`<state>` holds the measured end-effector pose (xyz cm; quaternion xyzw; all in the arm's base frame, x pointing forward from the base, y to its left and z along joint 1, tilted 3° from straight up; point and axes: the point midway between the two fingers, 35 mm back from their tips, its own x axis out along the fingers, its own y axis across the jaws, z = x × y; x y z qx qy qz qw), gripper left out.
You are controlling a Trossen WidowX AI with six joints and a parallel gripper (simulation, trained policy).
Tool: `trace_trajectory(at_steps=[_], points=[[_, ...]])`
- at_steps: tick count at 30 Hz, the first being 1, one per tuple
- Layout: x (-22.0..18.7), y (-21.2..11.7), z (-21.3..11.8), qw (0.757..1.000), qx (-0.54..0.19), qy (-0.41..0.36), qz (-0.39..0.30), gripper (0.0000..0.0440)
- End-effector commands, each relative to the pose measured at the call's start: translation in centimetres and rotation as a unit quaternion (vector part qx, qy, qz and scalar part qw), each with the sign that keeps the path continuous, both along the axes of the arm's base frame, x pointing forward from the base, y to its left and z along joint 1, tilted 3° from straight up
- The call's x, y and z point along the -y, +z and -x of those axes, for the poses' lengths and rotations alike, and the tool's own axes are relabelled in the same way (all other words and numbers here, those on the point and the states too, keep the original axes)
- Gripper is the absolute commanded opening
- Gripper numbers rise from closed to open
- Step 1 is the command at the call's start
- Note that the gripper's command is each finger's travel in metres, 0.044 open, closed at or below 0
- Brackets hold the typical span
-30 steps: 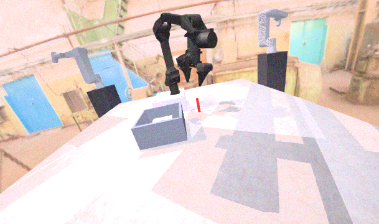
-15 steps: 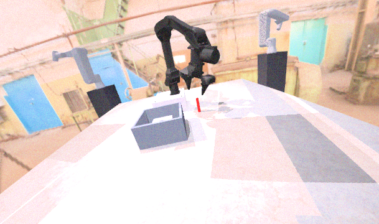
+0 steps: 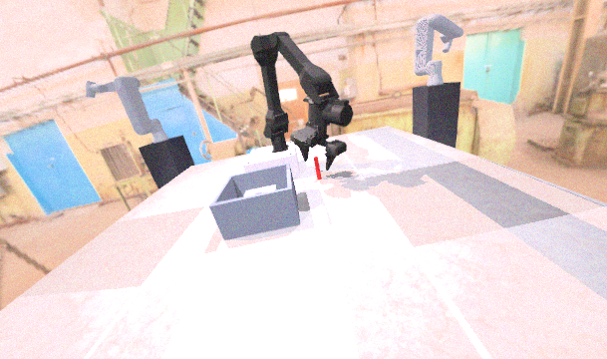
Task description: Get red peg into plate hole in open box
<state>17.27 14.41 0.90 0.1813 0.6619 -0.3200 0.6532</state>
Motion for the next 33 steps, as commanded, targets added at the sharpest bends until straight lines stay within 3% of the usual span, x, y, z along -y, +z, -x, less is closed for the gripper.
trace_trajectory(at_steps=[1, 5, 15, 20, 23, 33], points=[[0.2, -1.0, 0.1, 1.000, 0.000, 0.004, 0.000, 0.0439], [0.4, -2.1, 0.3, 1.000, -0.003, 0.007, 0.002, 0.0390], [1.2, -4.6, 1.3, 1.000, -0.026, 0.004, 0.014, 0.0130], [1.7, -4.9, 2.0, 0.999, -0.045, 0.003, 0.029, 0.0021], [1.6, -4.2, 1.4, 0.999, -0.032, 0.009, 0.034, 0.0000], [1.4, -0.6, 0.0, 0.999, -0.003, 0.015, 0.037, 0.0000]])
